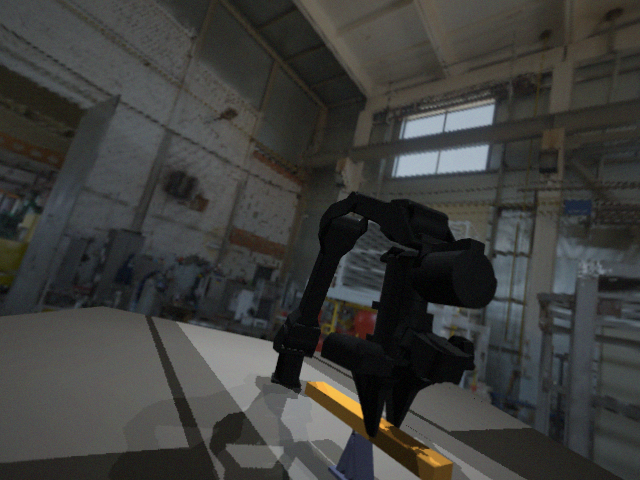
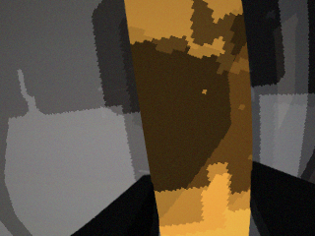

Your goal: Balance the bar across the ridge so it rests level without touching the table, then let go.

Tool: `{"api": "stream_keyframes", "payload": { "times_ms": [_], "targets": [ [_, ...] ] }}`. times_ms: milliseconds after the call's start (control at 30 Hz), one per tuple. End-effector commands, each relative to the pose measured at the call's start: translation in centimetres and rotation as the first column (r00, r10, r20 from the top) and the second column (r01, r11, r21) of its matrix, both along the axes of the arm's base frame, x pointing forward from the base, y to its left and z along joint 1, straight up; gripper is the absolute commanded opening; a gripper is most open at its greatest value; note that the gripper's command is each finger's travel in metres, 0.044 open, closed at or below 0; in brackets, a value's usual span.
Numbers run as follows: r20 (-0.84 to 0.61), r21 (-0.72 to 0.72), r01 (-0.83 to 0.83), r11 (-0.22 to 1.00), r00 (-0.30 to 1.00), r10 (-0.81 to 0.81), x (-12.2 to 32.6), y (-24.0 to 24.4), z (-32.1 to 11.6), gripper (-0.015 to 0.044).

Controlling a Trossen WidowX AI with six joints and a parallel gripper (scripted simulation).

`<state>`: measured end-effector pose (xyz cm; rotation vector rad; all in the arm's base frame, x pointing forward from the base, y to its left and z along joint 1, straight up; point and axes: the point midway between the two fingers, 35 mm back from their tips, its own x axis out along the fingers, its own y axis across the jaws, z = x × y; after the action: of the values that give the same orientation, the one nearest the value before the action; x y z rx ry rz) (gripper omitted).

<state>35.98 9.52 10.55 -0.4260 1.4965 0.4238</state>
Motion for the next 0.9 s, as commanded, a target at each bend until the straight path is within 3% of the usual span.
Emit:
{"api": "stream_keyframes", "payload": {
  "times_ms": [0, 233, 867],
  "targets": [
    [0.0, 0.0, 0.0, 1.0, 1.0, 0.0, 0.0, 0.0, 0.0, 0.0],
    [0.0, 0.0, 0.0, 1.0, 1.0, 0.0, 0.0, 0.0, 0.0, 0.0167],
    [0.0, 0.0, 0.0, 1.0, 1.0, 0.0, 0.0, 0.0, 0.0, 0.0169]
  ]
}}
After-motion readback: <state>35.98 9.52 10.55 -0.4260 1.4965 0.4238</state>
